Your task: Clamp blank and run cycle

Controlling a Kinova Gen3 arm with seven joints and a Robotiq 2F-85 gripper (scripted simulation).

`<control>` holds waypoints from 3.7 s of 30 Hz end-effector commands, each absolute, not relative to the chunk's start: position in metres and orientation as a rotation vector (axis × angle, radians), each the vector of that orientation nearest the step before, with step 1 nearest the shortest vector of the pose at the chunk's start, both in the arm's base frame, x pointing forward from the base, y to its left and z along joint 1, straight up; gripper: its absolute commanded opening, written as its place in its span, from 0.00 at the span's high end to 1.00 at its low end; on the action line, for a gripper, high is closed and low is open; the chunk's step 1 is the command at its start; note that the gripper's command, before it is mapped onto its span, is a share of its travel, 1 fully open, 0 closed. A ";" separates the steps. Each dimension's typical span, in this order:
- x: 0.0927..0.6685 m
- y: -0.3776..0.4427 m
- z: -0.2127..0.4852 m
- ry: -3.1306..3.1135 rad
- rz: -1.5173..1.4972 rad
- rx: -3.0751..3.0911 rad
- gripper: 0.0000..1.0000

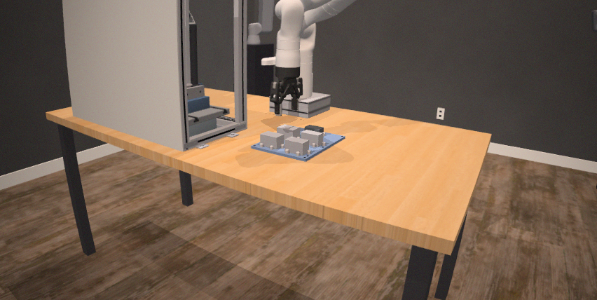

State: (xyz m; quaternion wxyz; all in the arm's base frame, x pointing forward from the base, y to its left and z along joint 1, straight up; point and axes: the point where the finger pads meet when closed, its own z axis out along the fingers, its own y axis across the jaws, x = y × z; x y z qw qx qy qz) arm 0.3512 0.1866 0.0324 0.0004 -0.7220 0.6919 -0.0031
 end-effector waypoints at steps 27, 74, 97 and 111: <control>0.351 0.191 0.070 2.162 0.000 -2.269 0.00; 0.420 0.267 0.072 2.162 0.001 -2.269 0.00; 0.440 0.289 0.044 2.162 0.001 -2.269 0.00; 0.438 0.289 0.028 2.163 0.002 -2.270 0.00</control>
